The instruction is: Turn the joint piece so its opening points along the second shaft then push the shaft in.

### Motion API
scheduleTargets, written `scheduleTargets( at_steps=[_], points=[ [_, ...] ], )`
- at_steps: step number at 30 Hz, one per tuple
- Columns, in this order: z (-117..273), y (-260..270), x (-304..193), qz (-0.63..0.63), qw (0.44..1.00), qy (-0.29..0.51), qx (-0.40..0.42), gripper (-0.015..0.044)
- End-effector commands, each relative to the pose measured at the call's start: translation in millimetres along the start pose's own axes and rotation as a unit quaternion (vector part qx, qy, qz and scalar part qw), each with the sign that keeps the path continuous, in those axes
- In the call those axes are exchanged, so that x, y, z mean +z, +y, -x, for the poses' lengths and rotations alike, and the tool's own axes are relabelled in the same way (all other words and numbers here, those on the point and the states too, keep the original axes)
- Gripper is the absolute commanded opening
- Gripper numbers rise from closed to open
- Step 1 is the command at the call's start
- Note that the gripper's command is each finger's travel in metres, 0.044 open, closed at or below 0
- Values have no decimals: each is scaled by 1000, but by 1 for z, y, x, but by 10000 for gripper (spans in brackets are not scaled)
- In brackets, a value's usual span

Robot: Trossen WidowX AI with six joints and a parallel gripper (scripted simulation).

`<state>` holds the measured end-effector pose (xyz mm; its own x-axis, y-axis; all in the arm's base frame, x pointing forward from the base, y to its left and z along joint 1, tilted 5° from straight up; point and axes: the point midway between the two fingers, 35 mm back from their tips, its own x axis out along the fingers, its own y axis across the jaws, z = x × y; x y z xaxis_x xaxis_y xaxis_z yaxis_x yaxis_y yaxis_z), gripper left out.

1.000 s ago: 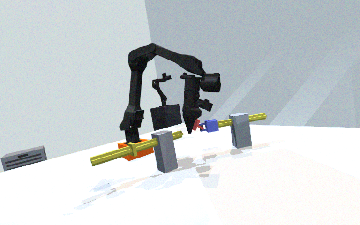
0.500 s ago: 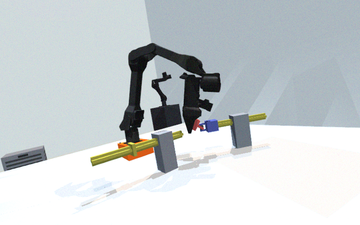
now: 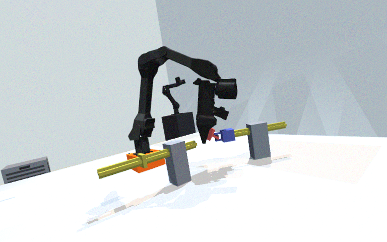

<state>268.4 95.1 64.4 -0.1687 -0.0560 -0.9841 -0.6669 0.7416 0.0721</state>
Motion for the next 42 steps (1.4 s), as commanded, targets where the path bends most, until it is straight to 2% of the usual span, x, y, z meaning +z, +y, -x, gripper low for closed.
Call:
scheduleTargets(
  at_steps=[1,10,12,17,23,29,42],
  points=[
    [0,0,1,-2,1000,-1,0,182],
    [0,0,1,-2,1000,-1,0,182],
    [0,0,0,0,1000,0,0,147],
    [0,0,0,0,1000,0,0,147],
    [0,0,0,0,1000,0,0,0],
    [0,0,0,5,1000,-4,-1,0],
    [-8,-9,-1,91,992,-83,-13,0]
  ],
)
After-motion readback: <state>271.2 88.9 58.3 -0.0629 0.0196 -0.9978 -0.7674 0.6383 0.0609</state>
